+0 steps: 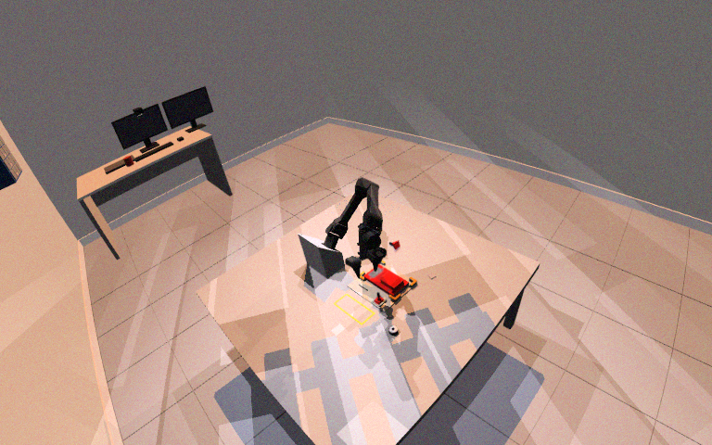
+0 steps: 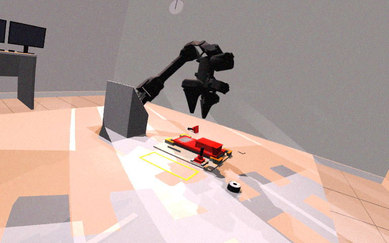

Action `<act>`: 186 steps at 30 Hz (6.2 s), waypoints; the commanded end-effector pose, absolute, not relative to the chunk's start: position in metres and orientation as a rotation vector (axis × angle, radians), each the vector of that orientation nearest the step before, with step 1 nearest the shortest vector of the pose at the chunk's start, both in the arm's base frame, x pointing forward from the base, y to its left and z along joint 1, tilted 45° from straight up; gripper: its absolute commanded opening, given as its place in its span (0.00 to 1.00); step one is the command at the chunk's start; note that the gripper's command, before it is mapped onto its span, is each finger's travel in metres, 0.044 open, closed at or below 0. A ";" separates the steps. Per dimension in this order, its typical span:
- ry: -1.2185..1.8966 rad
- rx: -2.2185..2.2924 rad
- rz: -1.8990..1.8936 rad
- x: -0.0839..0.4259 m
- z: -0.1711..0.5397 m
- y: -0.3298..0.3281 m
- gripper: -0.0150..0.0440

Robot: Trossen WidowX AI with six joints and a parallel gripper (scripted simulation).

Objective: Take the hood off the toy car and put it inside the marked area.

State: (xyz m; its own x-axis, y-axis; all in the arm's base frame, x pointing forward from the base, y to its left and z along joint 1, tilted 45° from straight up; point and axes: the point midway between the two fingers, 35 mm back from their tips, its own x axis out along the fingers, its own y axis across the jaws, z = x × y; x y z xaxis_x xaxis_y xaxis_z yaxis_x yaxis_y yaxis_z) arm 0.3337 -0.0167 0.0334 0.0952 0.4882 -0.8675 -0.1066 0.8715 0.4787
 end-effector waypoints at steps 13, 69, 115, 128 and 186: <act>1.536 0.475 0.742 0.329 0.074 0.113 1.00; 1.535 0.475 0.743 0.328 0.047 0.137 1.00; 1.535 0.477 0.744 0.324 0.029 0.155 1.00; 1.535 0.477 0.745 0.324 0.025 0.159 1.00; 1.535 0.471 0.744 0.327 0.041 0.143 0.25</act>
